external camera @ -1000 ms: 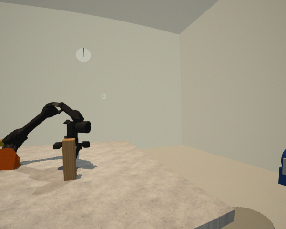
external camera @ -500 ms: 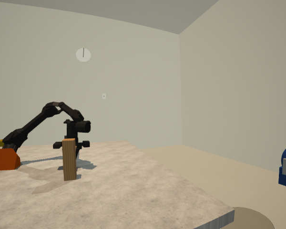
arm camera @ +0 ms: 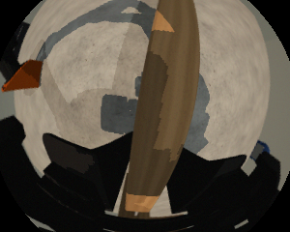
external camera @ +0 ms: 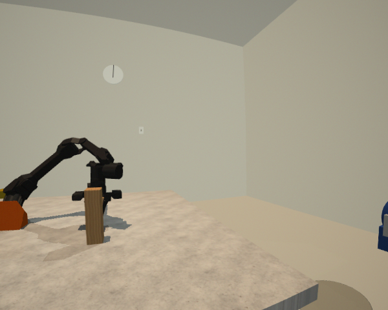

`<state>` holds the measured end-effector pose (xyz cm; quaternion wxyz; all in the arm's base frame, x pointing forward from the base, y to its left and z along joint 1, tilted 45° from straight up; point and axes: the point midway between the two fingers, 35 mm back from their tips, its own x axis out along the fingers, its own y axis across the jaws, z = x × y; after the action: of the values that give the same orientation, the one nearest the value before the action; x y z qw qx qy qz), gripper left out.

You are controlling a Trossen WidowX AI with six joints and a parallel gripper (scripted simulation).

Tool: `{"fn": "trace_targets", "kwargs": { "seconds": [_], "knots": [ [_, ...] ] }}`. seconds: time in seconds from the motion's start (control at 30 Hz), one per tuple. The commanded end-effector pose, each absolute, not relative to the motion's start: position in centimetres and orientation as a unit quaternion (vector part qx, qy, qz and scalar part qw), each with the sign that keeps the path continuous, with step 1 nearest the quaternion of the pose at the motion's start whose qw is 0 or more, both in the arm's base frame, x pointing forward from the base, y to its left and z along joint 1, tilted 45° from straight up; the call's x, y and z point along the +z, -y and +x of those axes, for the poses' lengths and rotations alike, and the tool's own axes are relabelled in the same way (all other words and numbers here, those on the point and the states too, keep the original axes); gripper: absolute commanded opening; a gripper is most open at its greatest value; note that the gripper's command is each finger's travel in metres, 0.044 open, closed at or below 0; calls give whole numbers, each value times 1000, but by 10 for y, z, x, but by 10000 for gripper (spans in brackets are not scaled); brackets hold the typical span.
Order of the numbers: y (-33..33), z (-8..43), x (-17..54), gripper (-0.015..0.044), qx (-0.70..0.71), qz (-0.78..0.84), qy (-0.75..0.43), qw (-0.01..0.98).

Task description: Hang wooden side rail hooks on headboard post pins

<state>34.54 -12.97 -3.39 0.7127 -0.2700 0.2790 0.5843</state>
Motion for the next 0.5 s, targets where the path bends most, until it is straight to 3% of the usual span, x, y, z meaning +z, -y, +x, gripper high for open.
{"fn": "trace_targets", "kwargs": {
  "seconds": [0.0, 0.47],
  "knots": [
    [136, 346, -28, 0, 578, -276, -277, 716],
    [137, 346, -27, 0, 578, -276, -277, 716]
  ]
}}
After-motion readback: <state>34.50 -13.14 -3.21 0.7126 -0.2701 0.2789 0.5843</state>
